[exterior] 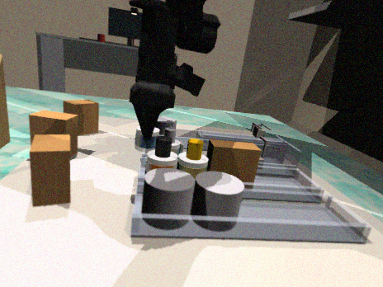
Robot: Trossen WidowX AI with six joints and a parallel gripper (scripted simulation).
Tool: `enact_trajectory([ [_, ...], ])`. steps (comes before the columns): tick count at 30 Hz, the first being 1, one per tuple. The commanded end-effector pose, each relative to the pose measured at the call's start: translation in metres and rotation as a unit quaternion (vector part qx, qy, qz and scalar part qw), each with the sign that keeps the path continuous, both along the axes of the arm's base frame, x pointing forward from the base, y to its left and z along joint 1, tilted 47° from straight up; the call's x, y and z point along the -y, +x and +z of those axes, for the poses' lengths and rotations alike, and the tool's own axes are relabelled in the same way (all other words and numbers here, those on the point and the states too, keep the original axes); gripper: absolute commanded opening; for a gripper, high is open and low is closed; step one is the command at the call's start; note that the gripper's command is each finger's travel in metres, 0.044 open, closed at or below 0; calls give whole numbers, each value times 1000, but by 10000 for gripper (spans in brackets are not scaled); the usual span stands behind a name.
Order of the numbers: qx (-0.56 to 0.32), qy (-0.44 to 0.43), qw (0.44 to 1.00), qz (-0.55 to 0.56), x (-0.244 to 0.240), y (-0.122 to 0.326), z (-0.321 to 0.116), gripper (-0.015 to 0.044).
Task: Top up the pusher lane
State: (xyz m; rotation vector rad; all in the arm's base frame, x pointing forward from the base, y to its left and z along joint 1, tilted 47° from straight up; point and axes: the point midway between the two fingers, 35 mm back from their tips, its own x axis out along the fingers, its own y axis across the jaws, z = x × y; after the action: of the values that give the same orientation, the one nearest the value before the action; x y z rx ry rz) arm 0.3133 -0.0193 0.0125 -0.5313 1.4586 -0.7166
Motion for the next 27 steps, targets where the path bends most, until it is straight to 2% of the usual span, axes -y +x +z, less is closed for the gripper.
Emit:
enact_trajectory([
  [1, 15, -4, 1000, 3, 0, 11, 5, 0],
  [27, 15, -4, 1000, 3, 0, 21, 8, 0],
])
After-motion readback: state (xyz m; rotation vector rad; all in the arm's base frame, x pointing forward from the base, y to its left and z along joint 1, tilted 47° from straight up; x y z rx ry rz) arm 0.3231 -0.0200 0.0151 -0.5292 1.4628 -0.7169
